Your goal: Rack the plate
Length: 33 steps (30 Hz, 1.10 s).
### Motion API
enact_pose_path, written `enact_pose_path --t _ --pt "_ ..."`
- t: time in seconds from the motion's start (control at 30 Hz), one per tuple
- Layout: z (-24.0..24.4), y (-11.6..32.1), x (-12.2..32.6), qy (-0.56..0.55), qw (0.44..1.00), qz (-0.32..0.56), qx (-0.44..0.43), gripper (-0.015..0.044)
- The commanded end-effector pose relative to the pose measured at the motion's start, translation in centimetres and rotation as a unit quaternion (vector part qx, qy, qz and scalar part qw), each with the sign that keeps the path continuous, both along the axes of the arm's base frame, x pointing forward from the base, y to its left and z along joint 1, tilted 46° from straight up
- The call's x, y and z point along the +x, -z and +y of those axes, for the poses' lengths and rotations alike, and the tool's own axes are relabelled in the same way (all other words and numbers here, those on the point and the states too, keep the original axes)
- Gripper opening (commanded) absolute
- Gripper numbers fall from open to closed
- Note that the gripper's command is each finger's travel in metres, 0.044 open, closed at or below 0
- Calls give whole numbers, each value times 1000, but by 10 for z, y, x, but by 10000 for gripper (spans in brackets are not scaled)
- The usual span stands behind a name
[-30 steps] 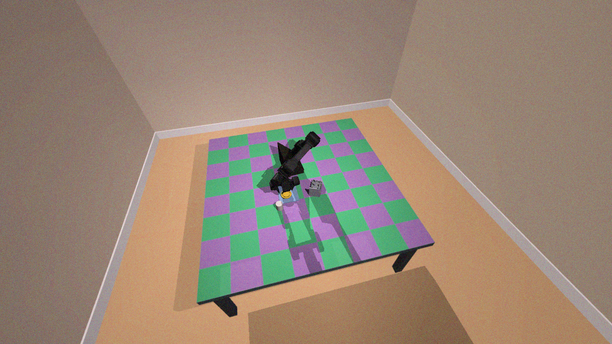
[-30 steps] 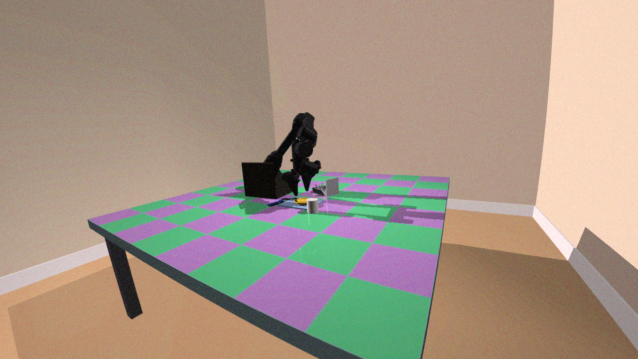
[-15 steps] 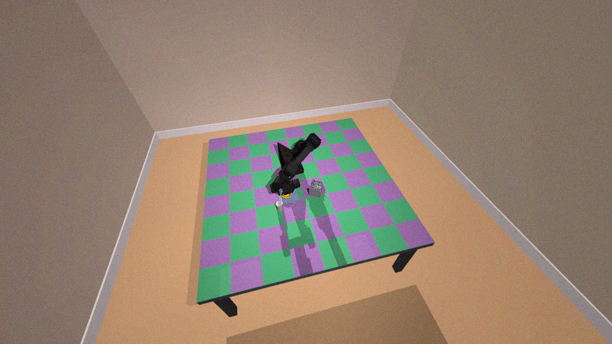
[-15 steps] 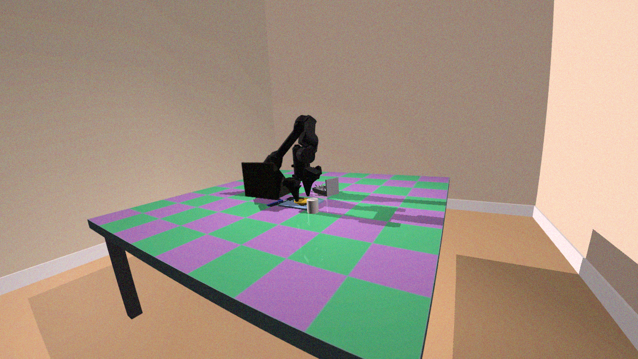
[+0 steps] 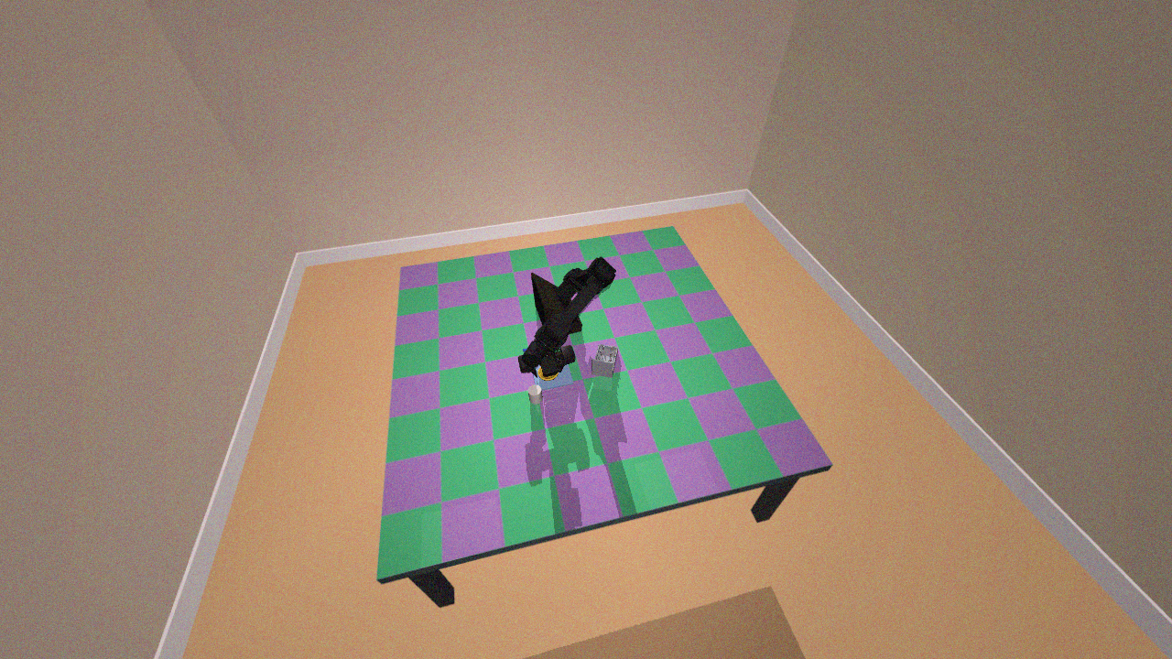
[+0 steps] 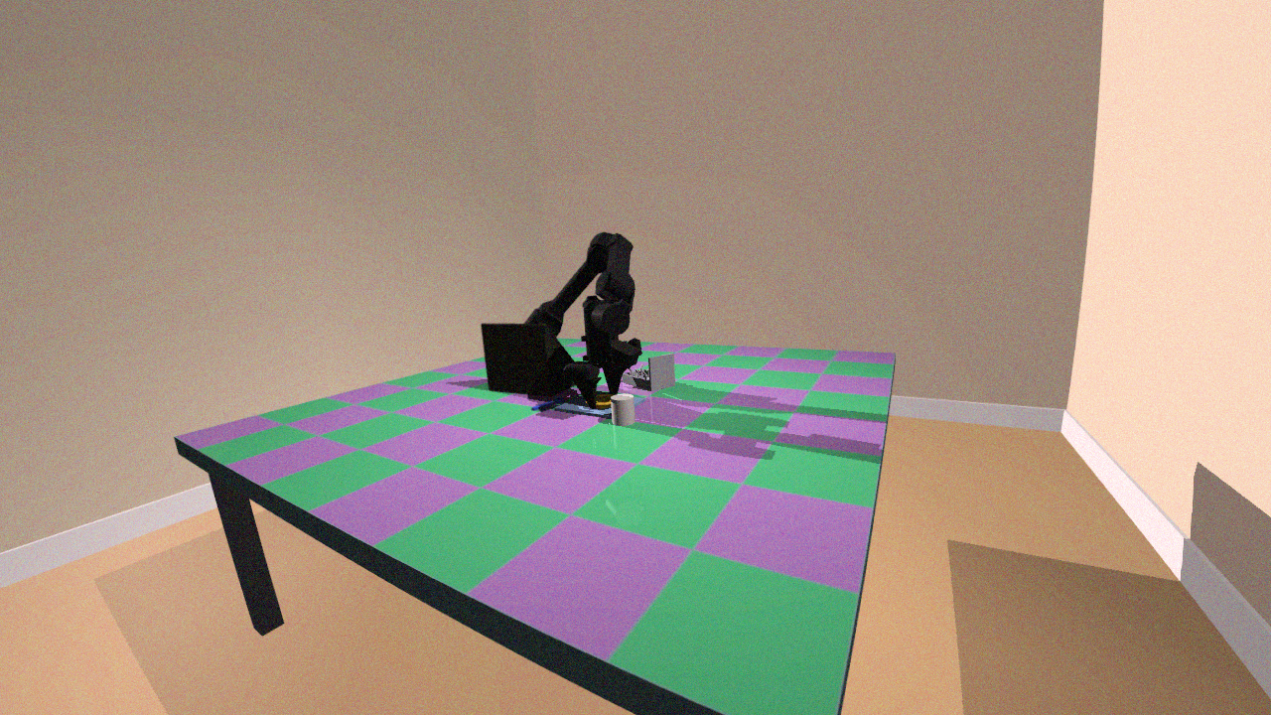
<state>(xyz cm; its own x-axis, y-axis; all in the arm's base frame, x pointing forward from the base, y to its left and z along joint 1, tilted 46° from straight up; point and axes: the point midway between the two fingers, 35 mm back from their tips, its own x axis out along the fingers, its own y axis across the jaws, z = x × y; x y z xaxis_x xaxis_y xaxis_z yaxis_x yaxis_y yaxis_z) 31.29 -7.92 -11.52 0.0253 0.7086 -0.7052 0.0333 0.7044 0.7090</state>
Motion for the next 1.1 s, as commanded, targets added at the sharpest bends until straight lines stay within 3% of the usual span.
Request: enact_pose_path --t 0.0,0.43,0.83,1.07 --pt "3 3 -3 2 1000 5 5 395" --pt "3 3 -3 2 1000 5 5 321" --pt "-25 -17 -1 -6 1000 9 -2 6" --pt "-52 -42 1 -3 1000 8 -2 0"
